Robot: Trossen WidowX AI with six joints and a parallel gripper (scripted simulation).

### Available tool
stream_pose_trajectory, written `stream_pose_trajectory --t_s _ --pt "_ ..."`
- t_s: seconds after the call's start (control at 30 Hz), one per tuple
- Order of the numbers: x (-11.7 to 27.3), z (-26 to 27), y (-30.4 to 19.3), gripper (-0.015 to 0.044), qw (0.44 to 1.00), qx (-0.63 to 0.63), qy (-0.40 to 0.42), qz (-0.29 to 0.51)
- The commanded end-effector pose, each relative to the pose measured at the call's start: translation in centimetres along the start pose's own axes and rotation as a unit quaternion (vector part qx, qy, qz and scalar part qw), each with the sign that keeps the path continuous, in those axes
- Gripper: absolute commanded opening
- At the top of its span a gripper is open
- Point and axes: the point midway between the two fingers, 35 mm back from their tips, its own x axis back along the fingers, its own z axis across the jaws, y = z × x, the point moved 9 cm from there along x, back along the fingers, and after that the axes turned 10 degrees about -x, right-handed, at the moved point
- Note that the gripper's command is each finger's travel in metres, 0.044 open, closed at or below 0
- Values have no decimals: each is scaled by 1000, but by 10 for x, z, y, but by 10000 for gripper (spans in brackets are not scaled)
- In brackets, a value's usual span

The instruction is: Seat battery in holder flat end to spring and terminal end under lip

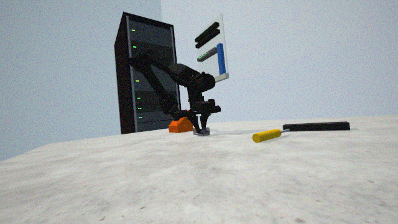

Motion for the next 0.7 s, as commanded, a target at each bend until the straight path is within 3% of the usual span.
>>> stream_pose_trajectory --t_s 0.0,0.67 --pt "0 0 5 58 1000 -3 0 -2" --pt "0 1 5 58 1000 -4 -2 3"
